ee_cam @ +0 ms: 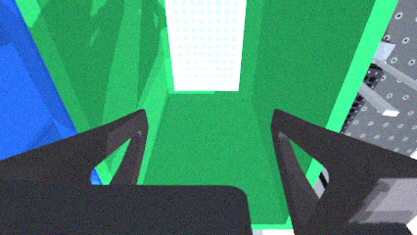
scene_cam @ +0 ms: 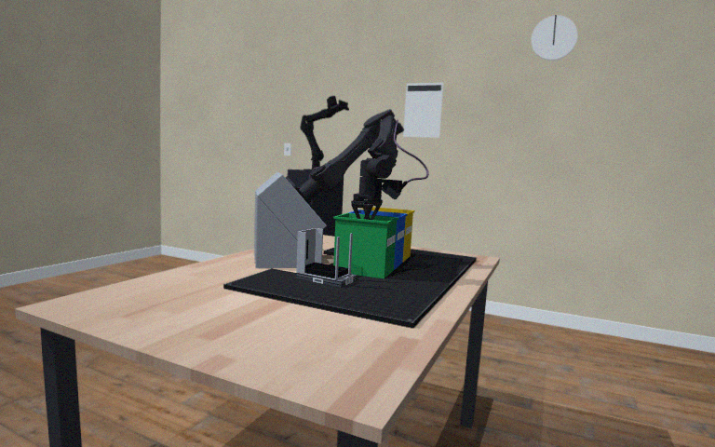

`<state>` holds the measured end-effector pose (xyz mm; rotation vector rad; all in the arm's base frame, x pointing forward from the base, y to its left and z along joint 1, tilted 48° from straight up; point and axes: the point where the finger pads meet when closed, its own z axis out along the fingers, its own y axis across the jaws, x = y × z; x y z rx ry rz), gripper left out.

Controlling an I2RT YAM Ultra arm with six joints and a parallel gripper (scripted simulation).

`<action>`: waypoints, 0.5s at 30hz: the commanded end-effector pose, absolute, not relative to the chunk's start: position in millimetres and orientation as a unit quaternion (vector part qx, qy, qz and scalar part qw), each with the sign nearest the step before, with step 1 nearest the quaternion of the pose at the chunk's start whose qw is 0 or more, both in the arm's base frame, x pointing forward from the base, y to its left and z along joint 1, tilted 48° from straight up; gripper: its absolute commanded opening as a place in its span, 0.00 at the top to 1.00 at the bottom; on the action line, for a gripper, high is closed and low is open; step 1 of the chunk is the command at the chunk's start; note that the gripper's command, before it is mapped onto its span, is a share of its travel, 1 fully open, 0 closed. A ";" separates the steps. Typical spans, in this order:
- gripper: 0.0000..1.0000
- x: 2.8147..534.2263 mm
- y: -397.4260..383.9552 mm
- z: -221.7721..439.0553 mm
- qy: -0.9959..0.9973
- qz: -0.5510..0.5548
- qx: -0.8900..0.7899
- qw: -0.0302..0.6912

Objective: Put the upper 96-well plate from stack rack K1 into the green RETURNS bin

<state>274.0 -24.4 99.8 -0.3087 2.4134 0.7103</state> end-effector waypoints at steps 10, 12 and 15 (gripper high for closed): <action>0.18 277.0 -29.6 103.3 0.908 0.259 -0.116 0.310; 0.18 277.0 -29.6 103.3 0.908 0.259 -0.116 0.310; 0.18 278.1 -35.5 115.6 0.905 0.249 -0.120 0.322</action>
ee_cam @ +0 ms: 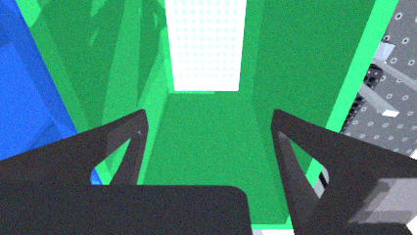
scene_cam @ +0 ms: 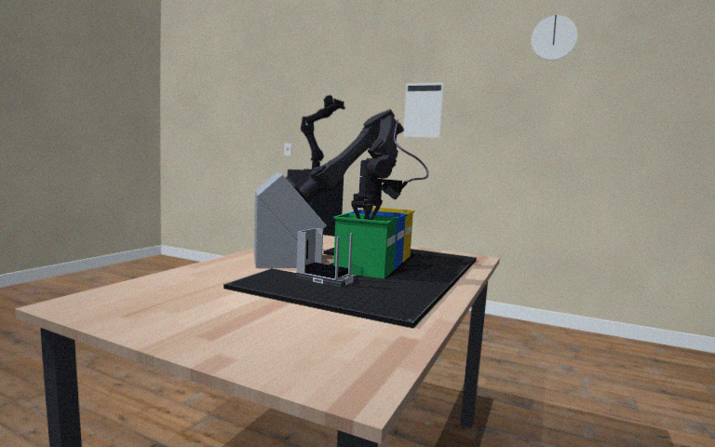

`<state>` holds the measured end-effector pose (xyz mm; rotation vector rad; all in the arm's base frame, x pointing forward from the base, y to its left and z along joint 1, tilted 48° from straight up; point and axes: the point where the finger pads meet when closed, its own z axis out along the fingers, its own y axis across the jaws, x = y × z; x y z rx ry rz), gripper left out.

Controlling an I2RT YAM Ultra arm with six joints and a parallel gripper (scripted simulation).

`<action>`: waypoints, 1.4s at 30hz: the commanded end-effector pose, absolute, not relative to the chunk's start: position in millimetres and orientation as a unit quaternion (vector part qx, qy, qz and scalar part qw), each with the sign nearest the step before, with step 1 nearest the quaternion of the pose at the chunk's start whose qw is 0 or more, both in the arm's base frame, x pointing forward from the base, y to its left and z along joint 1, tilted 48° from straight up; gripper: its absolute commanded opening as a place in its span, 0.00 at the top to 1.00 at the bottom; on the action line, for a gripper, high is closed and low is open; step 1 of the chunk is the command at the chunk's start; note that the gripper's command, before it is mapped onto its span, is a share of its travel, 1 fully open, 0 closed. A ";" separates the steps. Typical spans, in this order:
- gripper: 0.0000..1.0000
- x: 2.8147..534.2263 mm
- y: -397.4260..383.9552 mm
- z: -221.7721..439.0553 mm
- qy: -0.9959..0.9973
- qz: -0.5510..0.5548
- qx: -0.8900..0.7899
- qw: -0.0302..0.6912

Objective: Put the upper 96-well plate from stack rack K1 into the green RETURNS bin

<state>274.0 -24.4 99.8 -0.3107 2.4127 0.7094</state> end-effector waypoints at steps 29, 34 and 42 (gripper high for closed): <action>0.18 254.5 -59.2 145.7 0.906 0.249 -0.120 0.322; 0.18 252.1 -62.2 145.9 0.906 0.254 -0.116 0.318; 0.18 246.6 -68.9 149.4 0.907 0.261 -0.112 0.312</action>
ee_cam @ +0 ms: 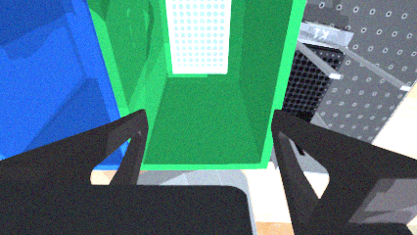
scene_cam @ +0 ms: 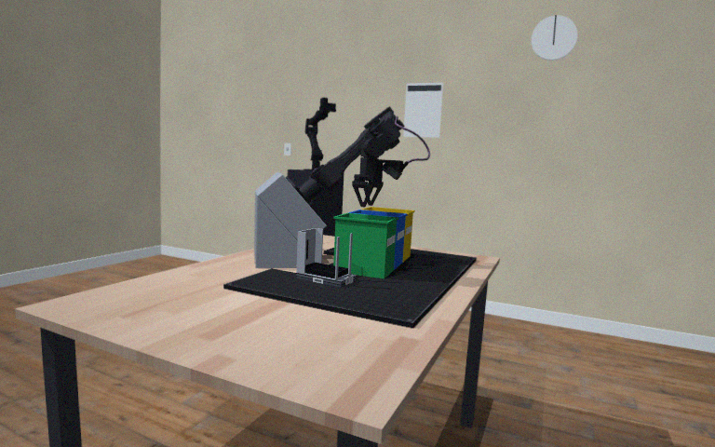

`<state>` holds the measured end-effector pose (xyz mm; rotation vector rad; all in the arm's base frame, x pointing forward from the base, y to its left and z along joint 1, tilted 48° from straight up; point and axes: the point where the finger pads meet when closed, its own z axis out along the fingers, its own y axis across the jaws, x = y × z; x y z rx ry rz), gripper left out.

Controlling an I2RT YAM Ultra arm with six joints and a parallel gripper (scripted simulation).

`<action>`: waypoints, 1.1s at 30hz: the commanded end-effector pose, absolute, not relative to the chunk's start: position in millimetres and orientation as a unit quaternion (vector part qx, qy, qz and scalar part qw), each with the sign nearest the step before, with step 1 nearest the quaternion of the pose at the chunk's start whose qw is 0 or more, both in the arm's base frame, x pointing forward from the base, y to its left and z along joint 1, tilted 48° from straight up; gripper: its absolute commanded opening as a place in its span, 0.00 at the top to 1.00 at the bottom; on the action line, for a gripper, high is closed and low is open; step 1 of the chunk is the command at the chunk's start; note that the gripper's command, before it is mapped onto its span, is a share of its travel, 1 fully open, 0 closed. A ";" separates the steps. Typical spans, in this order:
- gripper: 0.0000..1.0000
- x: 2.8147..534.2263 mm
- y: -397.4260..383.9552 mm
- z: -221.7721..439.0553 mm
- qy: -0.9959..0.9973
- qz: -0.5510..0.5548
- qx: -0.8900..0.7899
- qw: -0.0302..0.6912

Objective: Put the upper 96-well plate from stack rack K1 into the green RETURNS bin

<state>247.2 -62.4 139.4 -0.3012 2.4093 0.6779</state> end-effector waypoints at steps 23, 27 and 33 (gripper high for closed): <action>0.18 246.2 -68.5 152.8 0.906 0.255 -0.115 0.316; 0.18 246.2 -68.5 152.8 0.906 0.255 -0.115 0.316; 0.18 246.2 -68.5 152.8 0.906 0.255 -0.115 0.316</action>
